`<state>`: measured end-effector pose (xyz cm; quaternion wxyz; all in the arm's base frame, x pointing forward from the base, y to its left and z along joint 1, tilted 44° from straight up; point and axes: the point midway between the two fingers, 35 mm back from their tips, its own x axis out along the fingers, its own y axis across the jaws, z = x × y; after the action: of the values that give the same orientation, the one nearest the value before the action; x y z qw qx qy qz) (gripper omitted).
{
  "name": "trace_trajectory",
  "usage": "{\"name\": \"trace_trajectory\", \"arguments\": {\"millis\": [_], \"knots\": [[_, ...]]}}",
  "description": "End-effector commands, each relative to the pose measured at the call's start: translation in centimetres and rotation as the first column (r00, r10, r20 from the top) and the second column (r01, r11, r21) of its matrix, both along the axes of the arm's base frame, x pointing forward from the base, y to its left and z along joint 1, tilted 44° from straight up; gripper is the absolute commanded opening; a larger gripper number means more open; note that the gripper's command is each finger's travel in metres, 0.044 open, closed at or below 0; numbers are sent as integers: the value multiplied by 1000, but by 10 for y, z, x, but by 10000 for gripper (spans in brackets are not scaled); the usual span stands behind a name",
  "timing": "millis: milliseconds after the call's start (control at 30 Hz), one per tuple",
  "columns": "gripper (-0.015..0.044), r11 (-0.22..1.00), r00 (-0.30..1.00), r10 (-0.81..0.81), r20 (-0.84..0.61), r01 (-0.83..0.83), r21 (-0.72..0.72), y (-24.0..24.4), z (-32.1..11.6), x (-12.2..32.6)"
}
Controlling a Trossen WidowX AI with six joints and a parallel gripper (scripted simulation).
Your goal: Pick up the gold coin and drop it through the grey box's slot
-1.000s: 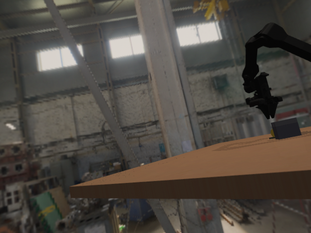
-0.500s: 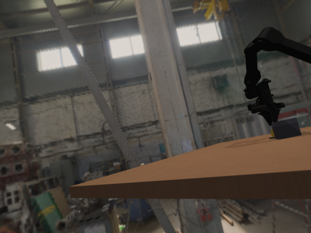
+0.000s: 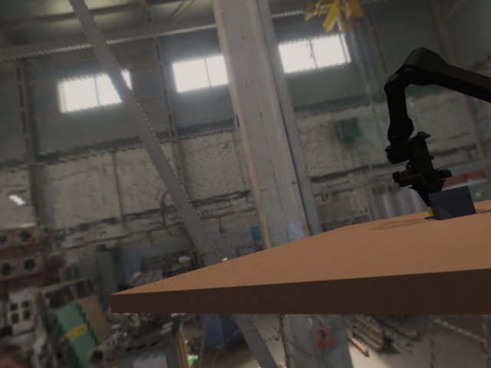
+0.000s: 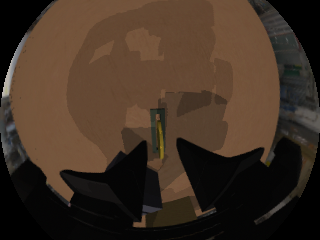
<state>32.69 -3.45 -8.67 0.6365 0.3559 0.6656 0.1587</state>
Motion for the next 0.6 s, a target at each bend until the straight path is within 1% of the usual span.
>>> {"name": "trace_trajectory", "arguments": {"millis": [0, 467, 567], "knots": [[161, 1000, 1000, -1, -11, 1, 10, 7, -6, -2], [161, 1000, 1000, -1, -11, 1, 12, 21, -20, -2], [82, 1000, 1000, -1, -11, 1, 12, 21, -20, -2]]}}
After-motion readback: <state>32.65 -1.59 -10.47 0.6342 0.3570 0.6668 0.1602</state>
